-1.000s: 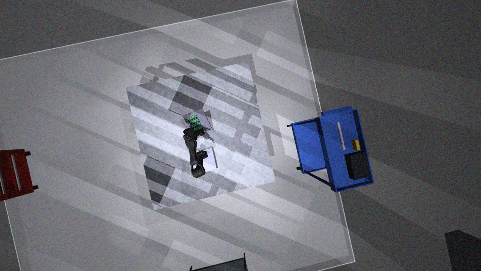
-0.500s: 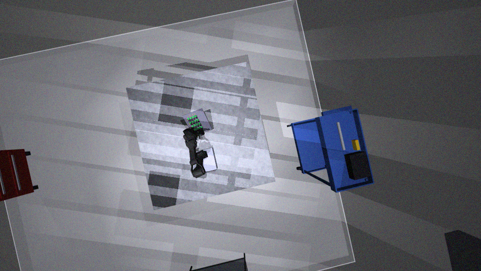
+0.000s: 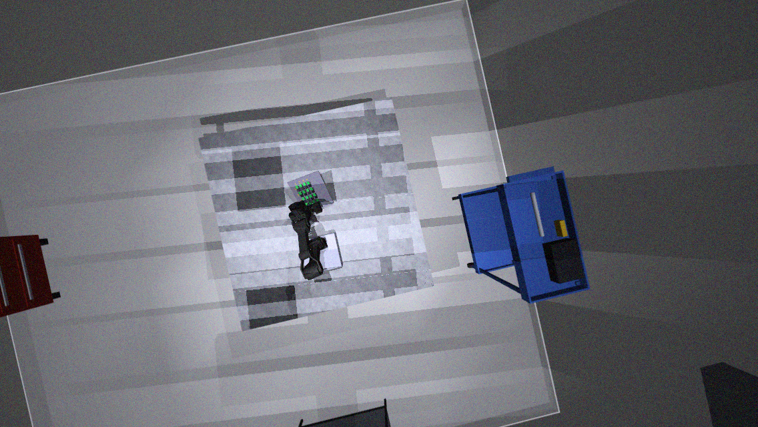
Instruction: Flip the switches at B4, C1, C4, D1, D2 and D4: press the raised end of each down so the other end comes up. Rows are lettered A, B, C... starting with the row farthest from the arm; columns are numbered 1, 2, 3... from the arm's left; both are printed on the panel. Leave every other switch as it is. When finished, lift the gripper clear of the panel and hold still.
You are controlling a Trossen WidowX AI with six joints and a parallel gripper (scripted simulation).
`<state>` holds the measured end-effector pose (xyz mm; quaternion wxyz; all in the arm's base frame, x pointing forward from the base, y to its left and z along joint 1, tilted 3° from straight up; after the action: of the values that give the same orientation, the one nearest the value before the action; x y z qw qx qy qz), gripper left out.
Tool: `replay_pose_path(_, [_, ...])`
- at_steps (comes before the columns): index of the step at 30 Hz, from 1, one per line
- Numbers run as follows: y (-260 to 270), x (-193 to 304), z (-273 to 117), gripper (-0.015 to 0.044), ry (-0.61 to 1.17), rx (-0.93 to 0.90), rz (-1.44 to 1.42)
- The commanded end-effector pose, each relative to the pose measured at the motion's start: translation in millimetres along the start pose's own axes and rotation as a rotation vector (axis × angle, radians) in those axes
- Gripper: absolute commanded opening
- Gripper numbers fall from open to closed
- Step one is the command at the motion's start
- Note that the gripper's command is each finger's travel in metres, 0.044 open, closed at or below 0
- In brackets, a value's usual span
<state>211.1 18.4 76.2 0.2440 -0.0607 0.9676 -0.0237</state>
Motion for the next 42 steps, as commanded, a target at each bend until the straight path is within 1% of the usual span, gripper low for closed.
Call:
replay_pose_path(1, [0.3, 1.5, 1.4, 0.0000, 0.003, -0.003, -0.006])
replay_pose_path(21, [0.4, 1.6, 4.1, 0.0000, 0.003, -0.003, -0.006])
replay_pose_path(23, [0.2, -1.5, -4.8, 0.0000, 0.004, -0.001, -0.001])
replay_pose_path(27, [0.2, -3.8, -52.5, 0.0000, 0.027, -0.004, -0.005])
replay_pose_path(28, [0.1, -3.0, -59.3, 0.0000, 0.030, -0.004, -0.006])
replay_pose_path(35, [-0.8, -3.5, -61.6, 0.0000, 0.031, -0.004, -0.006])
replay_pose_path(39, [-20.4, -17.9, -61.1, 0.0000, 0.030, -0.003, -0.007])
replay_pose_path(42, [-24.9, -20.7, -61.0, 0.0000, 0.030, -0.002, -0.007])
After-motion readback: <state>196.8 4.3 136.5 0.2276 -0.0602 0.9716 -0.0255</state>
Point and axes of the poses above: the point midway between the two fingers, 35 mm back from their tips, its own z axis out along the fingers, its own y axis across the jaws, x = y × z, the point moved 5 cm from there along -z, back along the fingers, and after that the axes turned 2 degrees about -z, right-handed, at the moved point
